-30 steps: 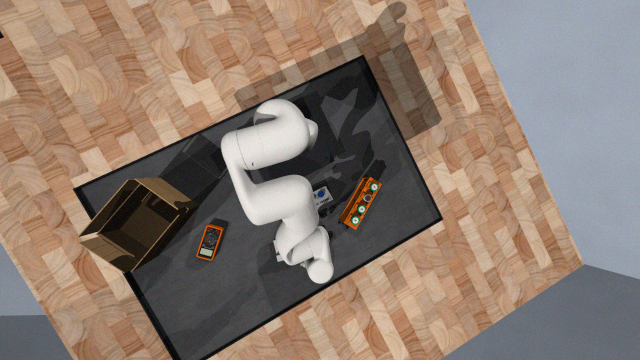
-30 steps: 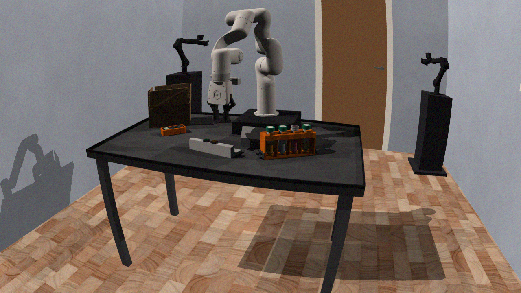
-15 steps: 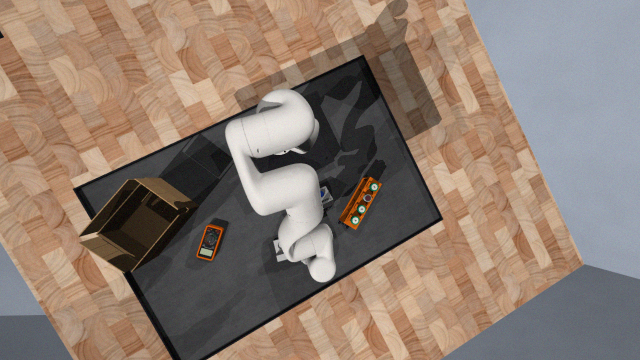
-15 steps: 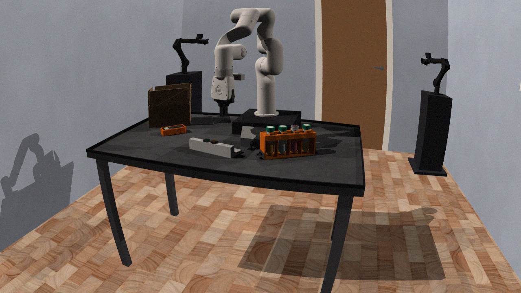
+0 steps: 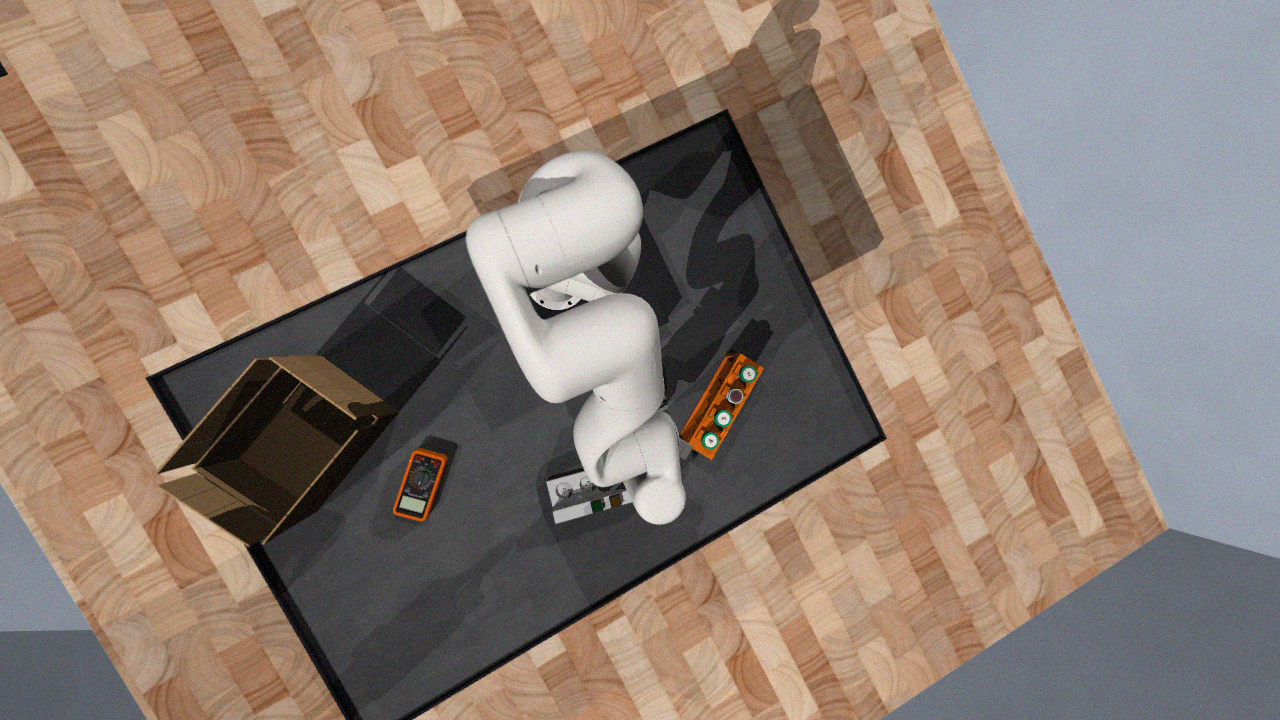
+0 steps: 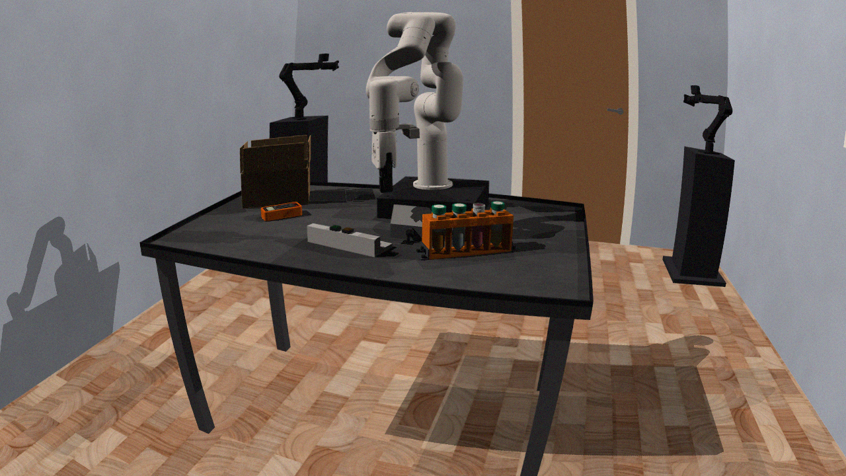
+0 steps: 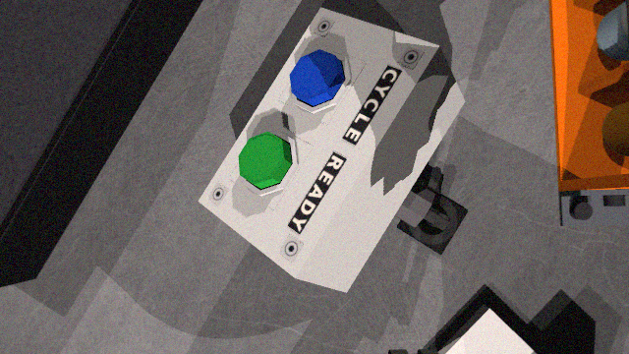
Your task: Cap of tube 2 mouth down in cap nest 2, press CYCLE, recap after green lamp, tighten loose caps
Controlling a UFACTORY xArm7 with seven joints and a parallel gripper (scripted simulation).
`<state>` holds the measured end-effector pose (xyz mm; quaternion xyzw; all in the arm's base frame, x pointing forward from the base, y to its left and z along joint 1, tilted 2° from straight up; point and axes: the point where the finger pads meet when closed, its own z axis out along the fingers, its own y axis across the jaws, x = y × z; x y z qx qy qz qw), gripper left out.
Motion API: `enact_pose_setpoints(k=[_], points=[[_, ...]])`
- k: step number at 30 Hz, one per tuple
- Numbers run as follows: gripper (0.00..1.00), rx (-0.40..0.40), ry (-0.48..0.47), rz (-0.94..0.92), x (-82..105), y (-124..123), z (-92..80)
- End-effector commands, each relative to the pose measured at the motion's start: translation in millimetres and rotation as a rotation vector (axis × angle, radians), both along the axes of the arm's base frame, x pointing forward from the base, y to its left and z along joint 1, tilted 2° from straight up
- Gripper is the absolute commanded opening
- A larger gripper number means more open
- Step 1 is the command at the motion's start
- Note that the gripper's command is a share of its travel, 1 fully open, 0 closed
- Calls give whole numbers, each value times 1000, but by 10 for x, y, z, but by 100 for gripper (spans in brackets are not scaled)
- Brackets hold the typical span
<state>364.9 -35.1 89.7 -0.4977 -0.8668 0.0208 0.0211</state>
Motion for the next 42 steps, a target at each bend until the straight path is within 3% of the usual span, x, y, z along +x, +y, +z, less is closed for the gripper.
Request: enact_pose_setpoints(k=[1, 7, 11, 13, 18, 30, 36, 42], points=[[0, -43, 28, -274, -167, 187, -55], [0, -55, 50, -554, -385, 401, -149], [0, -57, 52, -566, -568, 581, -228], [0, -57, 52, -566, -568, 581, -228], [0, -57, 52, -566, -842, 851, -346], [0, -57, 52, -566, -855, 864, -351], [0, -57, 52, -566, -853, 859, -531], [0, -57, 52, -566, -853, 859, -531]])
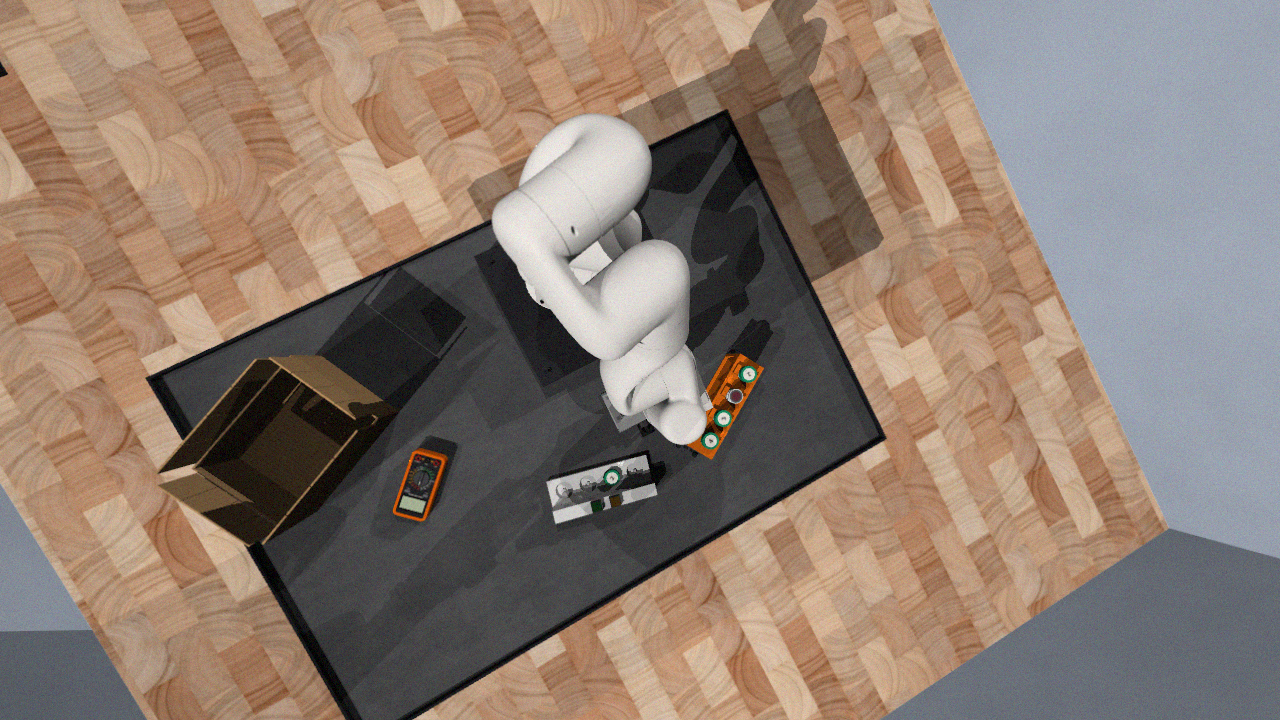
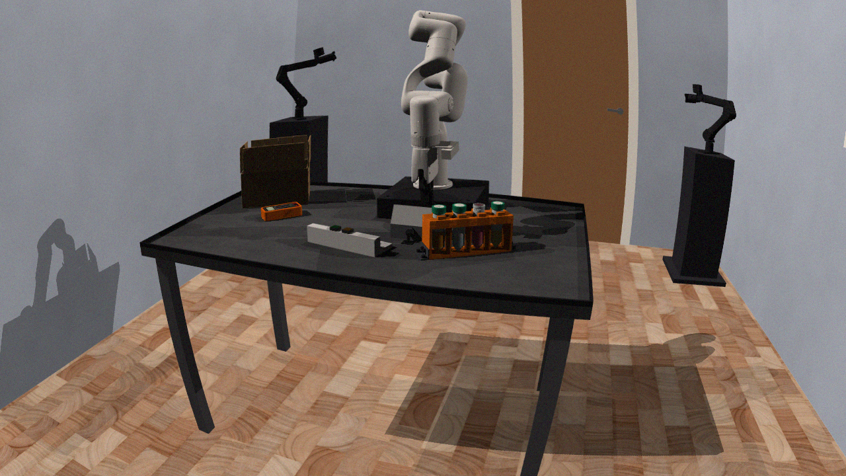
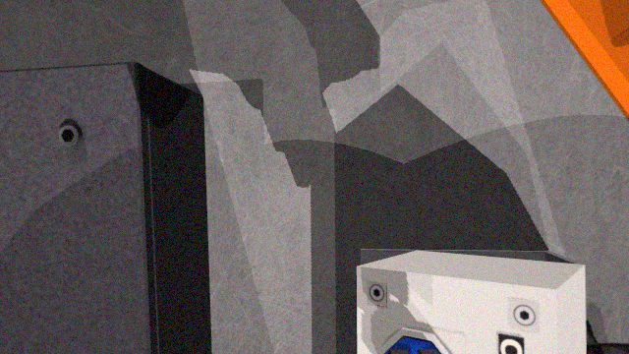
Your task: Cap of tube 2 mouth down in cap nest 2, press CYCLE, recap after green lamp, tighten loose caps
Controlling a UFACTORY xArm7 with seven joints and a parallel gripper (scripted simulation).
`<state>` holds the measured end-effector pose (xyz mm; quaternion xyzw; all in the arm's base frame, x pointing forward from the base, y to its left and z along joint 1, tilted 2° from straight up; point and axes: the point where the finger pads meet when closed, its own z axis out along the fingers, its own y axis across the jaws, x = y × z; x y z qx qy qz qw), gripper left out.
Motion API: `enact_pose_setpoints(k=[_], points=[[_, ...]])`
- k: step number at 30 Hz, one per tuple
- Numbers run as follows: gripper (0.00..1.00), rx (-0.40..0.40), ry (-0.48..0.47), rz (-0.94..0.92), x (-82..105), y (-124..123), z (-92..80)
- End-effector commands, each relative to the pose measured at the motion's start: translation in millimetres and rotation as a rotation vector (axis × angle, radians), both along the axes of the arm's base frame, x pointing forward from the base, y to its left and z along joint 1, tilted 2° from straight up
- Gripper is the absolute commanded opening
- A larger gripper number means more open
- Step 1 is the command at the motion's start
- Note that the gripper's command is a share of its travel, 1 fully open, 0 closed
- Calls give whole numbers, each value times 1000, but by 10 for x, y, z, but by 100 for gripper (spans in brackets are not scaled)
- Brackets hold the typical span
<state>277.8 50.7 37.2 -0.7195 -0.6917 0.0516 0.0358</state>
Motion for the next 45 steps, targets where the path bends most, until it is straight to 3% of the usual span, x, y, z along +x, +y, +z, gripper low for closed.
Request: enact_pose_setpoints(k=[1, 45], points=[[0, -1, -3, 0, 18, 0, -7], [0, -1, -3, 0, 20, -3, -110]])
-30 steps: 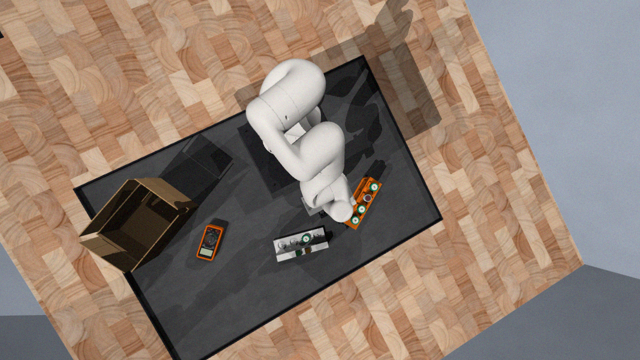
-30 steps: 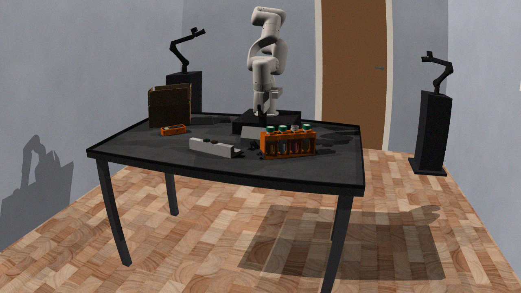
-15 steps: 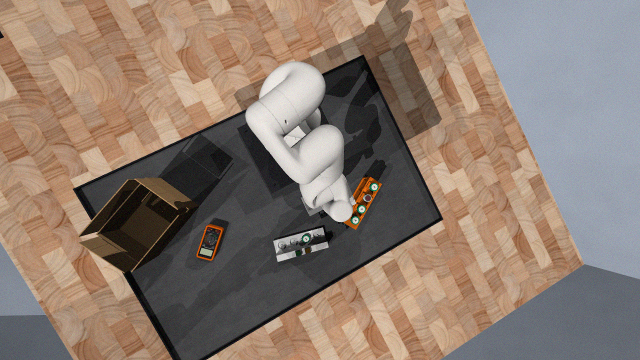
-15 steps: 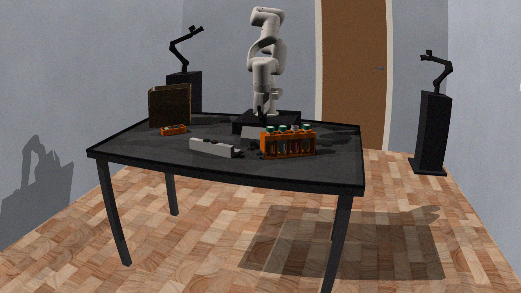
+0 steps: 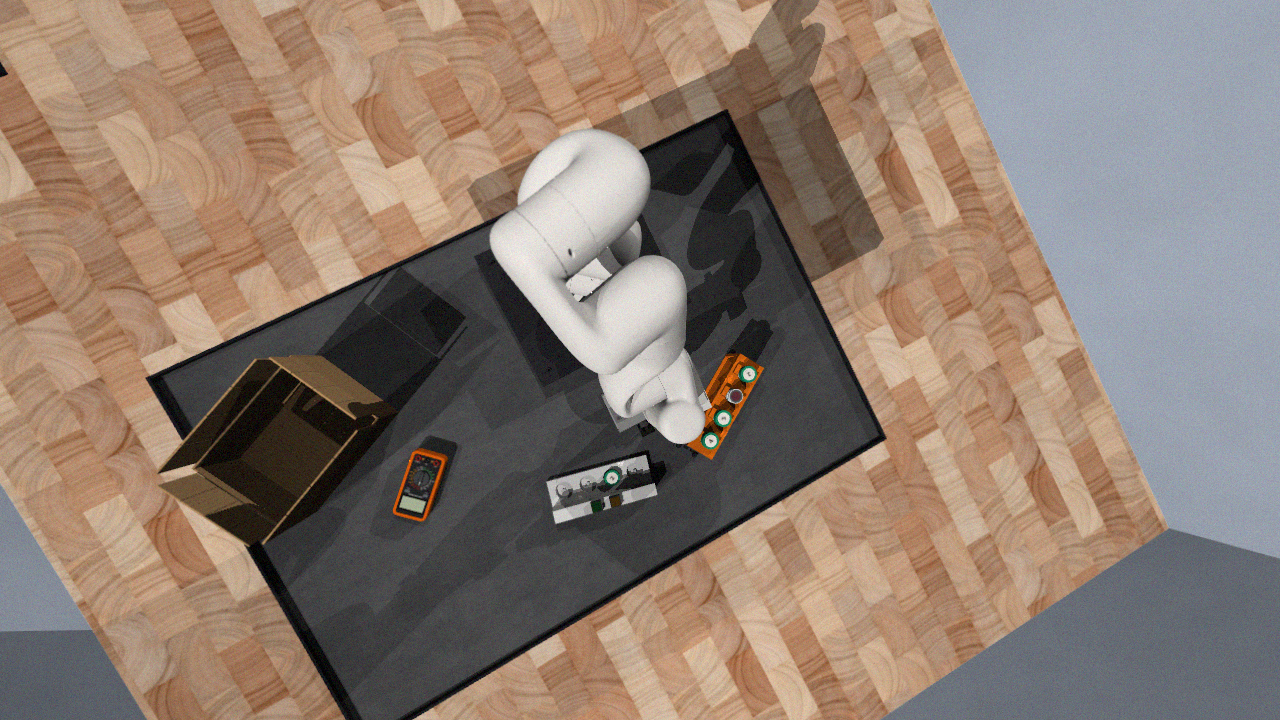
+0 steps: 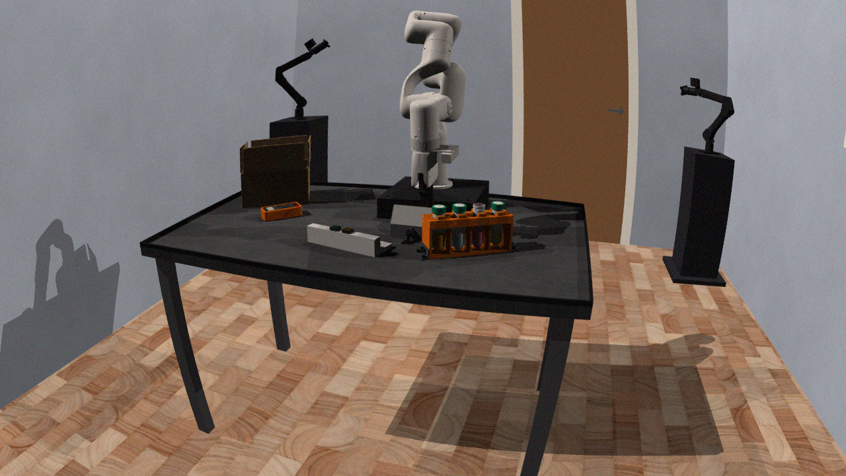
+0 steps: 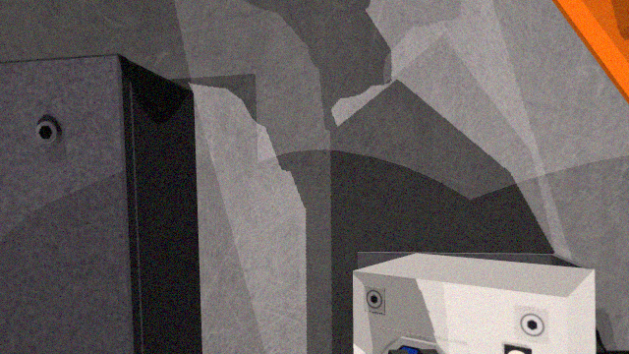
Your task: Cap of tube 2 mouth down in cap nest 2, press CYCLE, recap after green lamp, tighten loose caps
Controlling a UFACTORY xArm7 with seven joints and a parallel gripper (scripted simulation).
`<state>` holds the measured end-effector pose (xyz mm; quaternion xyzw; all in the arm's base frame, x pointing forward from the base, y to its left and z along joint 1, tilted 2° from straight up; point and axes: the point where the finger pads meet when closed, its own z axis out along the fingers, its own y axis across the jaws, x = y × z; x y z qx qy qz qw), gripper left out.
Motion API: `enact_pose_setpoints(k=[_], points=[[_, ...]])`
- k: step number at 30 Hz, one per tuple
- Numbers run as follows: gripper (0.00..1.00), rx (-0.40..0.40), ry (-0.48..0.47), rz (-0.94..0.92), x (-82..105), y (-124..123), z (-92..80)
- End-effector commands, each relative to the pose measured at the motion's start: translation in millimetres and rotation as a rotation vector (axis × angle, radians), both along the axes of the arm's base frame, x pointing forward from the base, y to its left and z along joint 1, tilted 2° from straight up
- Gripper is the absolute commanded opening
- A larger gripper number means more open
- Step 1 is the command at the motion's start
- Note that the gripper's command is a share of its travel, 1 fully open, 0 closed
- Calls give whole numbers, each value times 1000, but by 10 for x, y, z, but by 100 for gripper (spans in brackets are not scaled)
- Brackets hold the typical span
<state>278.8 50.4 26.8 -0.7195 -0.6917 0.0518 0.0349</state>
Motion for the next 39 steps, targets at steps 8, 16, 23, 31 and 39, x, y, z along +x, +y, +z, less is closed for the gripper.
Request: enact_pose_setpoints(k=[8, 16, 23, 31, 39], points=[[0, 0, -2, 0, 10, 1, 0], [0, 0, -2, 0, 7, 6, 180], [0, 0, -2, 0, 6, 9, 277], [0, 0, -2, 0, 75, -37, 276], [0, 0, -2, 0, 581, -366, 260]])
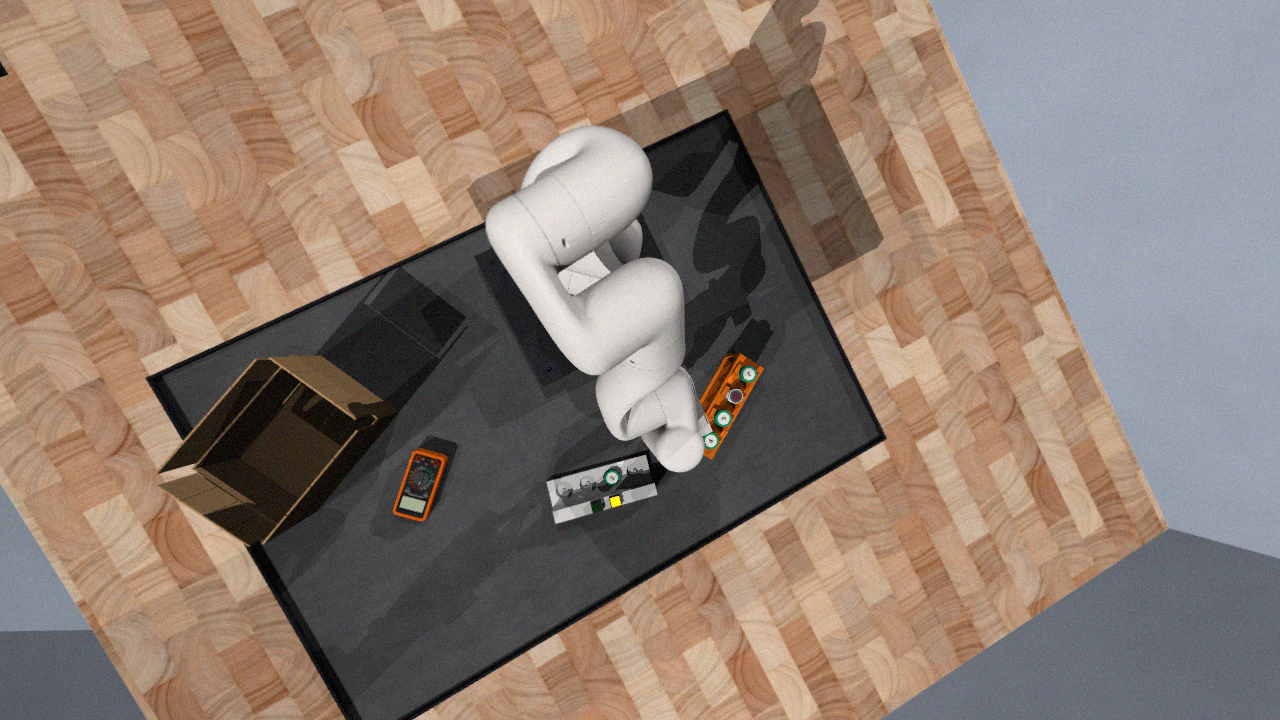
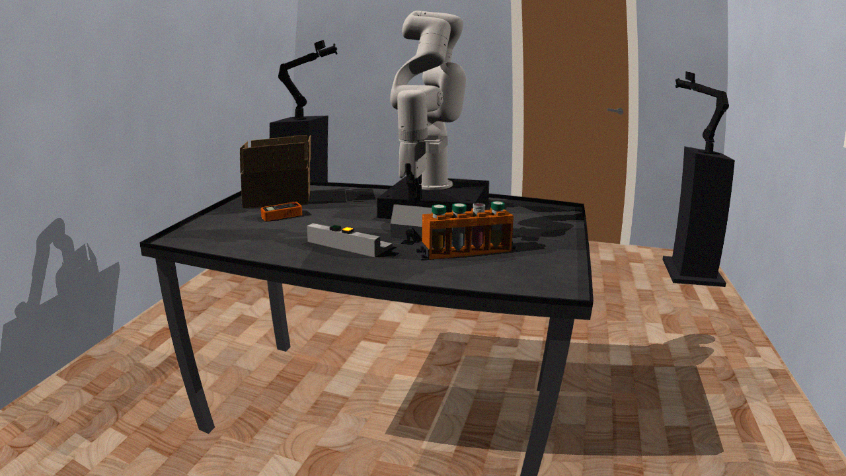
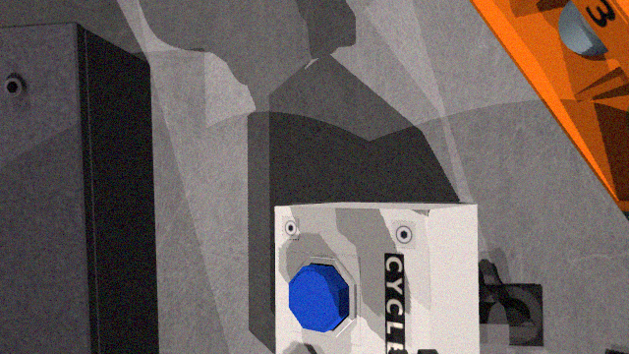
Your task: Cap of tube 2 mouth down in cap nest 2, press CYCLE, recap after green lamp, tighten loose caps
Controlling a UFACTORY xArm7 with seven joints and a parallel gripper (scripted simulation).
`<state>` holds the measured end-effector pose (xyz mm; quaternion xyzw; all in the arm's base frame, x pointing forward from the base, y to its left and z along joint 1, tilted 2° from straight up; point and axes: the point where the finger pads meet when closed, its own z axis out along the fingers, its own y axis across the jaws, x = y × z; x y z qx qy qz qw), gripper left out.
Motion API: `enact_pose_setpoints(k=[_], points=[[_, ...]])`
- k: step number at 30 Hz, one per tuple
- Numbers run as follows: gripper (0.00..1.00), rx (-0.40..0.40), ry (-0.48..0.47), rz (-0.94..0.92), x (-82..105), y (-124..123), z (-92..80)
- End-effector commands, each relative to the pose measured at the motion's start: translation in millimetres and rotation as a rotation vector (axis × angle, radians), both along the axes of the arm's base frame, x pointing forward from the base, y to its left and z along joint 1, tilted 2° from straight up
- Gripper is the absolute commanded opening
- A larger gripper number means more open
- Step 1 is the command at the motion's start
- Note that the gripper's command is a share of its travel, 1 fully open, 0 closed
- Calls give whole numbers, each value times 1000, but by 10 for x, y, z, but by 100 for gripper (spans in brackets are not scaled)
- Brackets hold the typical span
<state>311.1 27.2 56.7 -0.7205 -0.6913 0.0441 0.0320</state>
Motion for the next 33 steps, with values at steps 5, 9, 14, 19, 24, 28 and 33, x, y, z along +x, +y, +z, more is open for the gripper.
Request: enact_pose_setpoints(k=[5, 9, 14, 19, 24, 28, 33], points=[[0, -7, 13, 2, 477, -277, -44], [0, -7, 13, 2, 687, -413, -50], [0, -7, 13, 2, 951, -584, -57], [0, -7, 12, 2, 1234, -767, -65], [0, -7, 12, 2, 1365, -852, -68], [100, -4, 7, 85, 1434, -897, -70], [100, 8, -13, 382, 1702, -1070, -77]])
